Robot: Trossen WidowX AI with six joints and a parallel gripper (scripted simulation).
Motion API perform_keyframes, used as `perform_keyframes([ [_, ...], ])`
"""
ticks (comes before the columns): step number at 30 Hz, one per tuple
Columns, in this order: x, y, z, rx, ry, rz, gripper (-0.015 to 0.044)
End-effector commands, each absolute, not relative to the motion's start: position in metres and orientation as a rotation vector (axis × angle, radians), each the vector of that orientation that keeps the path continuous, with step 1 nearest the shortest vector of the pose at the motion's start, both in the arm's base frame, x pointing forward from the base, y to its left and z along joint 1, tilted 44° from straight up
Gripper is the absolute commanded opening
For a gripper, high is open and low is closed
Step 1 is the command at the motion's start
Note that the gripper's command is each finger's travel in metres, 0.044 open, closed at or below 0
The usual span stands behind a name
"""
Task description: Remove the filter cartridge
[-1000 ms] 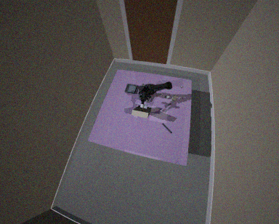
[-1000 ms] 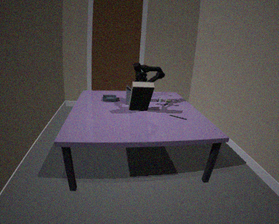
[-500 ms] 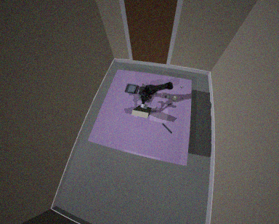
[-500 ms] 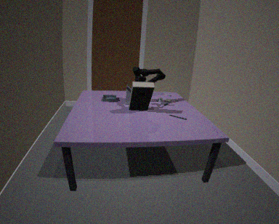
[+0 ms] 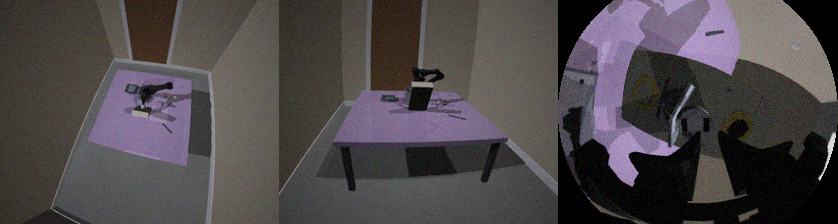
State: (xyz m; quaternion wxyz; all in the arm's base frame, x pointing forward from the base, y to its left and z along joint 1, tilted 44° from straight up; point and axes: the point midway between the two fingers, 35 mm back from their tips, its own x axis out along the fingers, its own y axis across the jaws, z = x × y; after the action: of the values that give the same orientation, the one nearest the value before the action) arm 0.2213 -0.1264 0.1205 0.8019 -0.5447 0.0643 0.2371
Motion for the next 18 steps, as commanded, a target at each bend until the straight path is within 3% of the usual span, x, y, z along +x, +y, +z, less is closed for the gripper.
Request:
perform_keyframes([
  [1,0.222,-0.127,0.121,-1.167,0.136,0.508,0.0118],
  [16,0.247,-0.172,0.172,-1.19,0.124,0.5,0.0118],
  [18,0.246,-0.176,0.176,-1.192,0.125,0.5,0.017],
])
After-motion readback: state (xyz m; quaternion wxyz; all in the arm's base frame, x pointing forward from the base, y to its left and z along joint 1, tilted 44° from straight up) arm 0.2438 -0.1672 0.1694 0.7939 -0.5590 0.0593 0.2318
